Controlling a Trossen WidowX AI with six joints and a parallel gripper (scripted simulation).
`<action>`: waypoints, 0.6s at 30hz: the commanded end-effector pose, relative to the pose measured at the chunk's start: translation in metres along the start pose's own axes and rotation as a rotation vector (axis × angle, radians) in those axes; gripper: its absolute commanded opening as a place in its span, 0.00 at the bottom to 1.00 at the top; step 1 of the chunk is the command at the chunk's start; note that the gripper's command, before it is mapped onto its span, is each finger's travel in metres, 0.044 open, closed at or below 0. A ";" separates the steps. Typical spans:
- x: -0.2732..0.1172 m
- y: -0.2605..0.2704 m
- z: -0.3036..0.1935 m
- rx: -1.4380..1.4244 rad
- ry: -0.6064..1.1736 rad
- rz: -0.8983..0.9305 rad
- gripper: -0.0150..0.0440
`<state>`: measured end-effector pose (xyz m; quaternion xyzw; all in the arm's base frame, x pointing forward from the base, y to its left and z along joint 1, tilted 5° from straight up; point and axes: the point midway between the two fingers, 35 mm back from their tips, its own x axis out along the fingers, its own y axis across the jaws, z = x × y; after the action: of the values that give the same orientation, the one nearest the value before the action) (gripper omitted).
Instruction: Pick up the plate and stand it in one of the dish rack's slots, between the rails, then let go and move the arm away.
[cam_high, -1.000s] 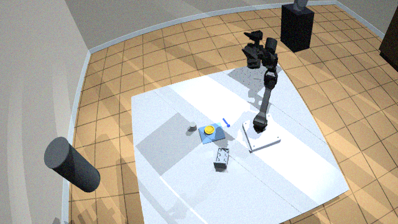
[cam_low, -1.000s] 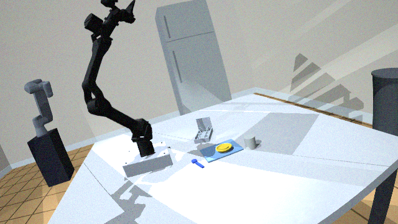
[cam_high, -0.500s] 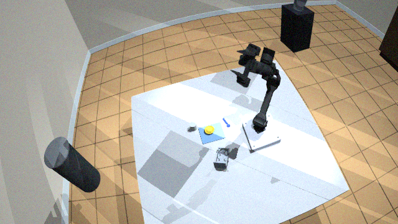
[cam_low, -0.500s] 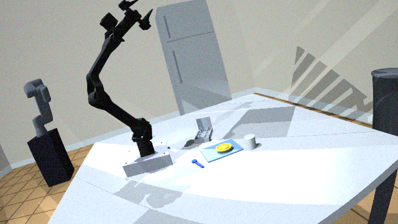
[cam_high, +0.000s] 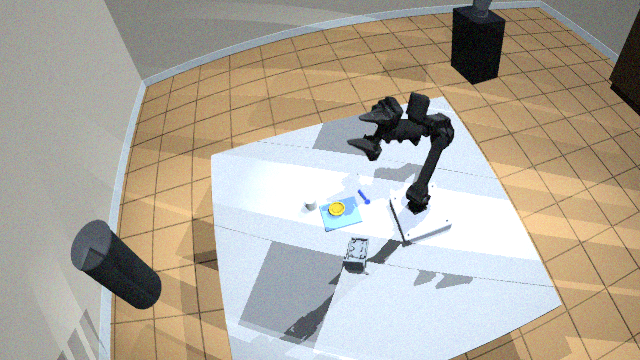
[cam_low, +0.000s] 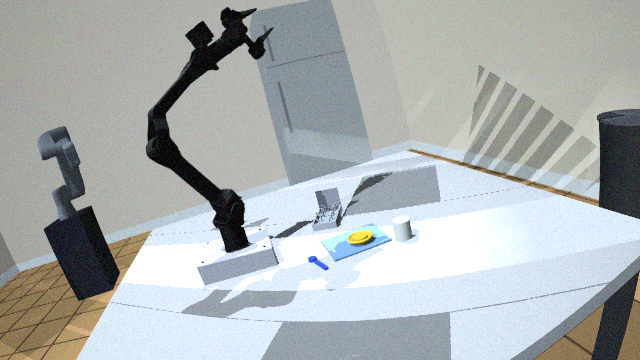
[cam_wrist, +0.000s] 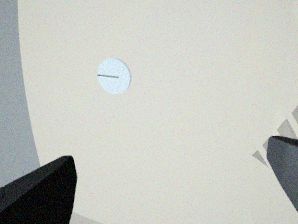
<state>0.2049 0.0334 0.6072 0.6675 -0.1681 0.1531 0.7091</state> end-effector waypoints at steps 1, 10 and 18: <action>0.006 -0.010 -0.002 -0.067 -0.002 -0.029 0.93; 0.026 -0.054 -0.009 -0.208 0.026 -0.136 0.93; 0.040 -0.091 -0.005 -0.337 0.030 -0.229 0.93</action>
<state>0.2719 0.0354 0.5522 0.5701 -0.1112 0.0658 0.8114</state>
